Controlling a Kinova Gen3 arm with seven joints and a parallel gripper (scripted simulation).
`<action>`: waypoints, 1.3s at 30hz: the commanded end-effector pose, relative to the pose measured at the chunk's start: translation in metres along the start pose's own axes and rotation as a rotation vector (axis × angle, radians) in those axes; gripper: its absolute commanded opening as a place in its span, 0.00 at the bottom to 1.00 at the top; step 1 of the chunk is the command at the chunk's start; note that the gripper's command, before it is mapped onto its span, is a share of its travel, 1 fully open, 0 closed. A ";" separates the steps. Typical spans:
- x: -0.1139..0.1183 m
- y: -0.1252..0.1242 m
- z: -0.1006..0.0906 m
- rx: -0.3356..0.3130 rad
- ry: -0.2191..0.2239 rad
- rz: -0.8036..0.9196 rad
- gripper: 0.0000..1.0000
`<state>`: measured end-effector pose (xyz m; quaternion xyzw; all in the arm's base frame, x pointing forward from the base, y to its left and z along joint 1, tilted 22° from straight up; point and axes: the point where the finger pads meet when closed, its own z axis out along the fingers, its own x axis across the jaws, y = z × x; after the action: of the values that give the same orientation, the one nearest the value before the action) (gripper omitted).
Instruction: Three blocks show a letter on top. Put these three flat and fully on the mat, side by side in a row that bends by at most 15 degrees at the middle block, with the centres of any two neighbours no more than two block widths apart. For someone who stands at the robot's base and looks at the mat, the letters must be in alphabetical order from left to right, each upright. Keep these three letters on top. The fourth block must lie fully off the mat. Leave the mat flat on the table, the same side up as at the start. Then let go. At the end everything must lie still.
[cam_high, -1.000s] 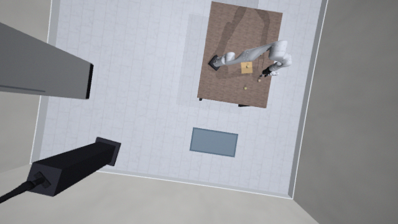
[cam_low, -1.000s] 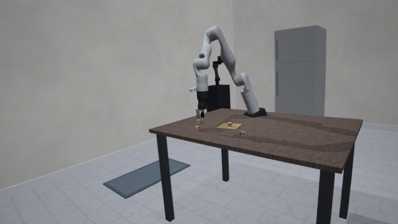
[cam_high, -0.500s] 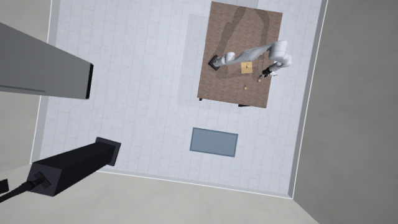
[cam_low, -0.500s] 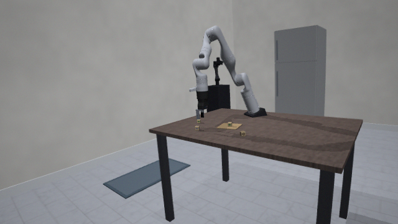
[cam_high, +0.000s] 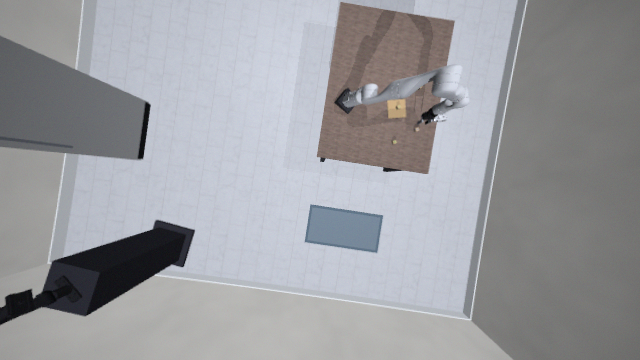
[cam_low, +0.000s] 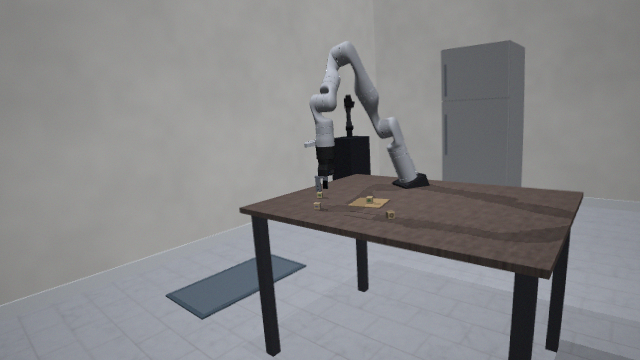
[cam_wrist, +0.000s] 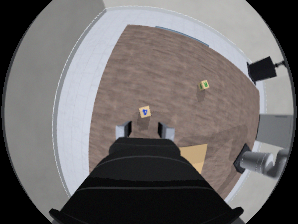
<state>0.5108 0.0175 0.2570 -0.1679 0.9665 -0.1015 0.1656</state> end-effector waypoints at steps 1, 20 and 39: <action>0.001 0.001 0.000 -0.004 0.006 -0.002 1.00; 0.008 -0.002 -0.001 -0.005 0.008 -0.004 1.00; 0.161 -0.085 0.000 -0.012 -0.003 -0.012 1.00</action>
<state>0.4092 -0.0999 0.2277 -0.1834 0.9659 -0.0992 0.1537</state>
